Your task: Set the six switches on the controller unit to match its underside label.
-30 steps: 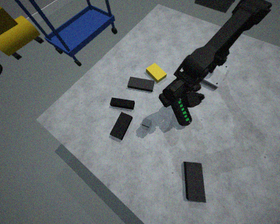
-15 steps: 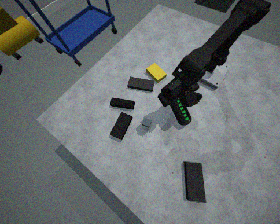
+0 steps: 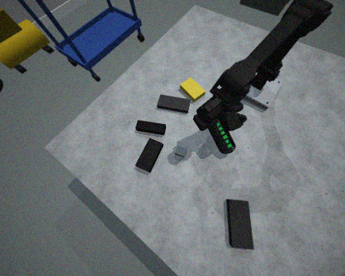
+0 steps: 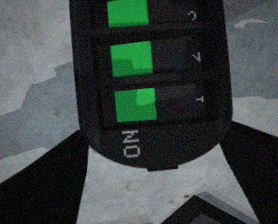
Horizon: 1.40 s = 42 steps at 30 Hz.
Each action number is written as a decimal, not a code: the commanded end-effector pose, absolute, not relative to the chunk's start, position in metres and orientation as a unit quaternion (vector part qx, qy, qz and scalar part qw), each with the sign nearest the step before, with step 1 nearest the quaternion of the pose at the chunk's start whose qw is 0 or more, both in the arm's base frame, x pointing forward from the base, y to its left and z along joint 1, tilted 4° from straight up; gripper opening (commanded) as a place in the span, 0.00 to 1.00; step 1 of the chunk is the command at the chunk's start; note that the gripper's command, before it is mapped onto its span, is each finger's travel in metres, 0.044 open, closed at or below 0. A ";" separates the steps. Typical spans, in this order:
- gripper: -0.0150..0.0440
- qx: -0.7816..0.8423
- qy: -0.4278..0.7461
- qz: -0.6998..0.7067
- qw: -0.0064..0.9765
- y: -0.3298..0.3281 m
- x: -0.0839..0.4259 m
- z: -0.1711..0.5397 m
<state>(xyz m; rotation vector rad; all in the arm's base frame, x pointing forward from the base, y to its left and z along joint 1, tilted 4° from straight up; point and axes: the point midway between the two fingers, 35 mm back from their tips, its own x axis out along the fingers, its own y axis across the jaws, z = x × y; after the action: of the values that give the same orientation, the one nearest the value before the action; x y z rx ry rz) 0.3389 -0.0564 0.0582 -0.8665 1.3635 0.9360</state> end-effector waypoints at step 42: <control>0.82 -0.375 0.585 0.408 0.593 -0.061 0.334 0.025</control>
<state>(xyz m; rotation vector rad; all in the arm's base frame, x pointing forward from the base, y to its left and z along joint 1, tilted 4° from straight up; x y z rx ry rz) 0.3343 -0.0644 0.0288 -0.8701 1.3678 0.9340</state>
